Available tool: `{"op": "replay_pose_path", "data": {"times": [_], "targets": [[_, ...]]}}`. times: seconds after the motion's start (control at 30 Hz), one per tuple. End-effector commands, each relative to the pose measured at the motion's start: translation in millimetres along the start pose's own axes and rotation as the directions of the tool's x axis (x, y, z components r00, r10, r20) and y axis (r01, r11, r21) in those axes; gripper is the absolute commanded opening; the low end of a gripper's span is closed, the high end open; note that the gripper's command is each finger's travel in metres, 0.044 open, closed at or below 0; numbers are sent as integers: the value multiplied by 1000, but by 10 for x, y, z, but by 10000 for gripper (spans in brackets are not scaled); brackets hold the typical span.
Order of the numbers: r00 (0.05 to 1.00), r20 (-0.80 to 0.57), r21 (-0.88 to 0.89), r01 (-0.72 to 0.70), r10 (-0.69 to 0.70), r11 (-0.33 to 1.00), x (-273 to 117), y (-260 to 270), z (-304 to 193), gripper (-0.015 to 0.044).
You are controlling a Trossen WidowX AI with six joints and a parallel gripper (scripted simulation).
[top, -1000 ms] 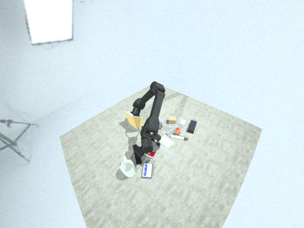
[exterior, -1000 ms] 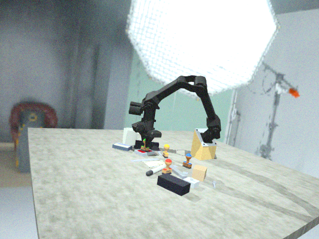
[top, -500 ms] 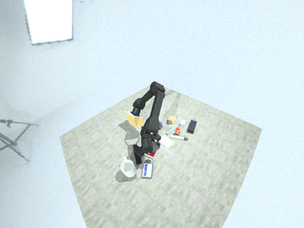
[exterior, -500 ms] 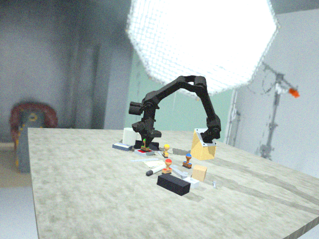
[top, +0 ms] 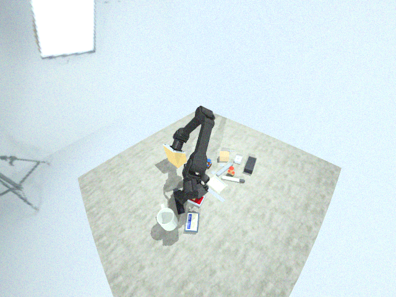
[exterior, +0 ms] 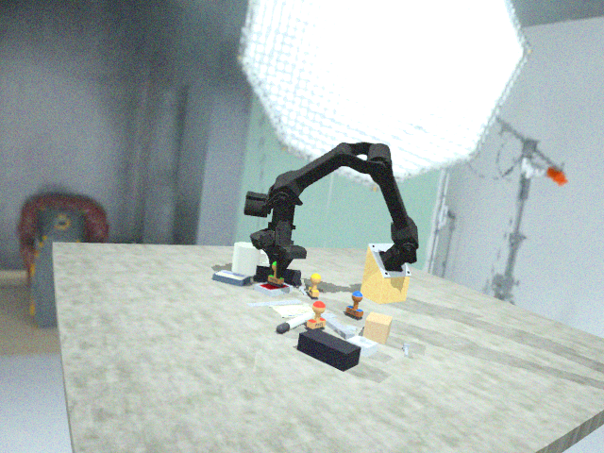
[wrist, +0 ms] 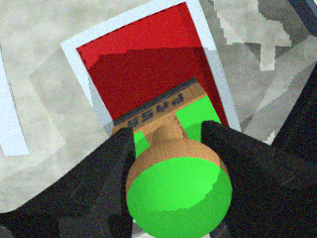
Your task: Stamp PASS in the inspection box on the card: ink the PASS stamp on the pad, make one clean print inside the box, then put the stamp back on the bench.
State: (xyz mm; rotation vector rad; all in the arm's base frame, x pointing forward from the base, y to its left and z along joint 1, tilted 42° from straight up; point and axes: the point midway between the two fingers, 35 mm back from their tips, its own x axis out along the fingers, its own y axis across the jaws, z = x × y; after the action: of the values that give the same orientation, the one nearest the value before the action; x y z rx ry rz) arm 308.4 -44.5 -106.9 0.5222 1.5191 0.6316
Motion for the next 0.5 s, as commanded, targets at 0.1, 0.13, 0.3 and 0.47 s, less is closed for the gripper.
{"op": "replay_pose_path", "data": {"times": [0.1,0.13,0.3,0.47], "targets": [[1000,6,-7,7,-7,1000,-45,-4,20,0],[1000,6,-7,7,-7,1000,-45,-4,20,0],[1000,6,-7,7,-7,1000,-47,-4,20,0],[1000,6,-7,8,-8,1000,-115,-6,24,0]]}}
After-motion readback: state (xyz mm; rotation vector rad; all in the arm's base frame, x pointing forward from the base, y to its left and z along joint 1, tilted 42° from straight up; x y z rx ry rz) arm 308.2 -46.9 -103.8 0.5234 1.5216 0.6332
